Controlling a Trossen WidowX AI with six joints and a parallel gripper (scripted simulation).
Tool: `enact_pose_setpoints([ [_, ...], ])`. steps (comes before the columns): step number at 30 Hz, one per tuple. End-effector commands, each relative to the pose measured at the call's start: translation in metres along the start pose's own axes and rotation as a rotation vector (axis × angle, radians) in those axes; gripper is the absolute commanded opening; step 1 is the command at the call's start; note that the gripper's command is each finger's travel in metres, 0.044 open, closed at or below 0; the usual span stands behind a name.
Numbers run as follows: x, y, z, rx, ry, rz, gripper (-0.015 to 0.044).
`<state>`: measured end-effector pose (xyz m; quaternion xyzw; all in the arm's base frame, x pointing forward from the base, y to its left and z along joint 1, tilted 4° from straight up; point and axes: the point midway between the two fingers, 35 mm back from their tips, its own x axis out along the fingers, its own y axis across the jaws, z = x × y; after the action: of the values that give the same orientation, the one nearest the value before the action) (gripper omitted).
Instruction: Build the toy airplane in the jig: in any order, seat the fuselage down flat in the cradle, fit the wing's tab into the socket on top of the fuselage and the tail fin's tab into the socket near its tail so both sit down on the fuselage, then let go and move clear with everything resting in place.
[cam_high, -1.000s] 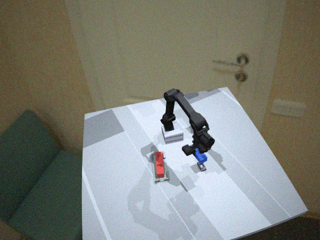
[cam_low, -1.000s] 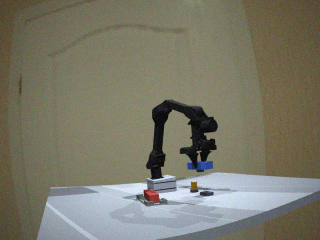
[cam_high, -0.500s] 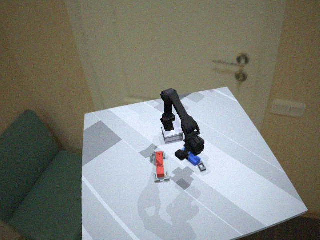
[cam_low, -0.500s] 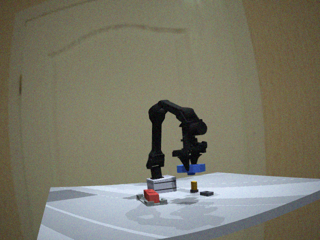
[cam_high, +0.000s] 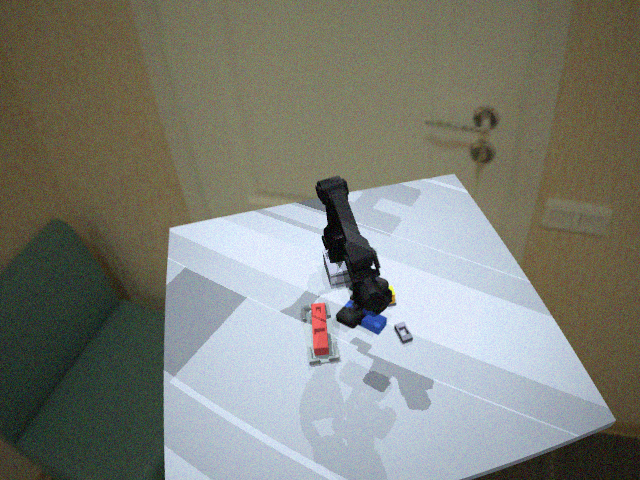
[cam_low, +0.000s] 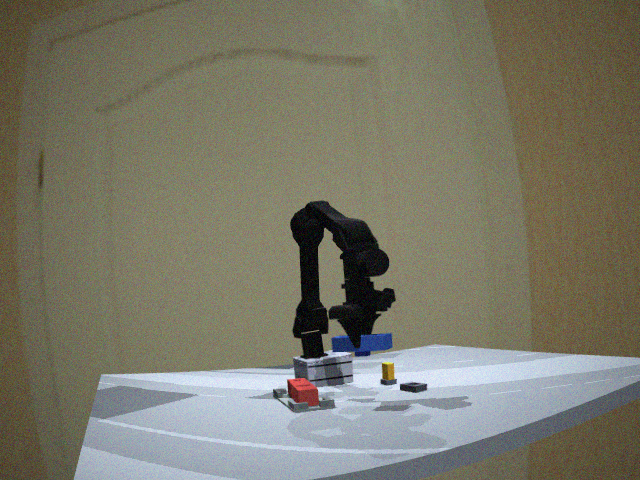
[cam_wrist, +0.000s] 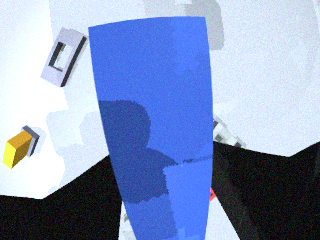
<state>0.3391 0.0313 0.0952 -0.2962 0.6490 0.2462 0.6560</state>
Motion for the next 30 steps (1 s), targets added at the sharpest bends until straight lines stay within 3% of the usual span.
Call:
enact_pose_setpoints([
  [1,0.003,-0.008,-0.011,-0.066,0.0,0.001,0.0],
  [30,0.019,-0.051,-0.094,-0.522,0.009,-0.004,0.0],
])
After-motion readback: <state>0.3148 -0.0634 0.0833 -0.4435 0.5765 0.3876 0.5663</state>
